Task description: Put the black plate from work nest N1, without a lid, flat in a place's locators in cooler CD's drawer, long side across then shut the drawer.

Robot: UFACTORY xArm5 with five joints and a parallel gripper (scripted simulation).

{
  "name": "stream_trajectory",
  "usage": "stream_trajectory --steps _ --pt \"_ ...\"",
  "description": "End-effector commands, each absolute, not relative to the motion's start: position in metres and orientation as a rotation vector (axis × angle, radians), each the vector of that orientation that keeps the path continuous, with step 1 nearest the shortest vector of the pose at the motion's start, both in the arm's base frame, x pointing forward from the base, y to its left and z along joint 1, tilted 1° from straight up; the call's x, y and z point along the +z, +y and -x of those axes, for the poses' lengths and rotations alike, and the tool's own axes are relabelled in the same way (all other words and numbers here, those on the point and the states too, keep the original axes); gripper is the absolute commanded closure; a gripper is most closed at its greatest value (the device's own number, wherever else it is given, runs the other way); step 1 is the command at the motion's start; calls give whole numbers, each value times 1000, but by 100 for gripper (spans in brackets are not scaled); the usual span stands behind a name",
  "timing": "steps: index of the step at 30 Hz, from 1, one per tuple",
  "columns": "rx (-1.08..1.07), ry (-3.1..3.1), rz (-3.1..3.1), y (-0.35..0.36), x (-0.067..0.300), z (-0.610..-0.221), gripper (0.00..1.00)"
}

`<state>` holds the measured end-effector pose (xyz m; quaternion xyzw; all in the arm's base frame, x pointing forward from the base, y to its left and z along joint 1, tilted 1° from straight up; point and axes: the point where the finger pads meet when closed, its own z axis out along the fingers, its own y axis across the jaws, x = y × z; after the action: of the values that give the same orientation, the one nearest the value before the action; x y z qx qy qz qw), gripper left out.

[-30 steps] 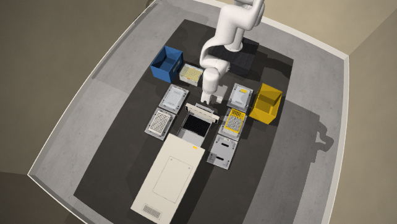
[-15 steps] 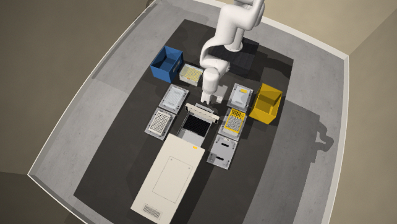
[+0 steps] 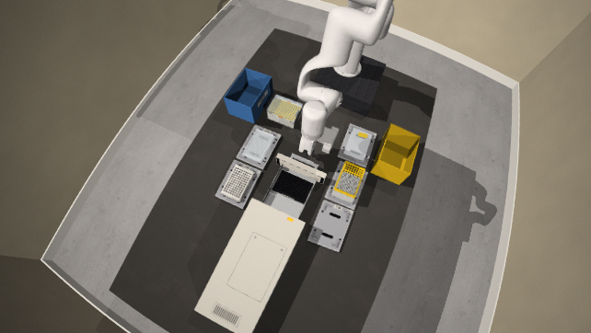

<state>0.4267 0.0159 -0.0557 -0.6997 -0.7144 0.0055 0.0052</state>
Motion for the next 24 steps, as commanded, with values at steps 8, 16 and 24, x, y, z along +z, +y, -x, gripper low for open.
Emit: stream_trajectory --steps 8,16,24 --pt "12 -2238 2192 16 -55 -432 100" --pt "12 -2238 2192 16 -55 -442 100" --pt "12 -2238 2192 17 -55 -455 100"
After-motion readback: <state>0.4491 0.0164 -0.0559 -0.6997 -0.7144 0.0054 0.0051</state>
